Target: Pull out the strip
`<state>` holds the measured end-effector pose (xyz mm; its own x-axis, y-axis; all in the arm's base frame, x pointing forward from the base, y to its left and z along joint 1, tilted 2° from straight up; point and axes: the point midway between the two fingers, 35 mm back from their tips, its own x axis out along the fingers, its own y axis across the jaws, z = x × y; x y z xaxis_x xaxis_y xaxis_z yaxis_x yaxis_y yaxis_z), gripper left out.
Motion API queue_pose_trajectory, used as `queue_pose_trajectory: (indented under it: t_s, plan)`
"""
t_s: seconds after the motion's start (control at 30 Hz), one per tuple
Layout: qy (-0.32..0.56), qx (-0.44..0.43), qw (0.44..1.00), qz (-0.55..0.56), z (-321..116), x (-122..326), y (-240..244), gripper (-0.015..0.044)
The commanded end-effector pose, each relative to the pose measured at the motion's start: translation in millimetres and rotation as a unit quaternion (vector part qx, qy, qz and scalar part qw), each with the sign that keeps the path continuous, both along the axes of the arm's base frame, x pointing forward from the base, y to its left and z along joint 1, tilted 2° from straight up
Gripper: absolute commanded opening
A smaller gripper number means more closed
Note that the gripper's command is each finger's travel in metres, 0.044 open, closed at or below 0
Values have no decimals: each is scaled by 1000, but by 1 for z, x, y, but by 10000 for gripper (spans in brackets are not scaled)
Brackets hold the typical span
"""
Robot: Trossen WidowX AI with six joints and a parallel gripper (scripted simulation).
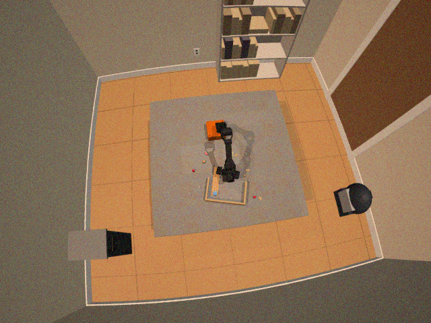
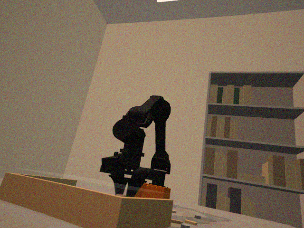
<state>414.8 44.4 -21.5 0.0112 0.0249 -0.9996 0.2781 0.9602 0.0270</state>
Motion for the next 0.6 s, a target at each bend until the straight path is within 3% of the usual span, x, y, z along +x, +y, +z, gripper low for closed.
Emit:
queue_pose_trajectory:
  t_s: [0.0, 0.07, 0.57]
  plan:
    - [-1, 0, 1000, 0, 1, 0, 0, 33]
    - [-1, 0, 1000, 0, 3, -2, 0, 0]
    - [2, -1, 1000, 1, 40, -57, -7, 0]
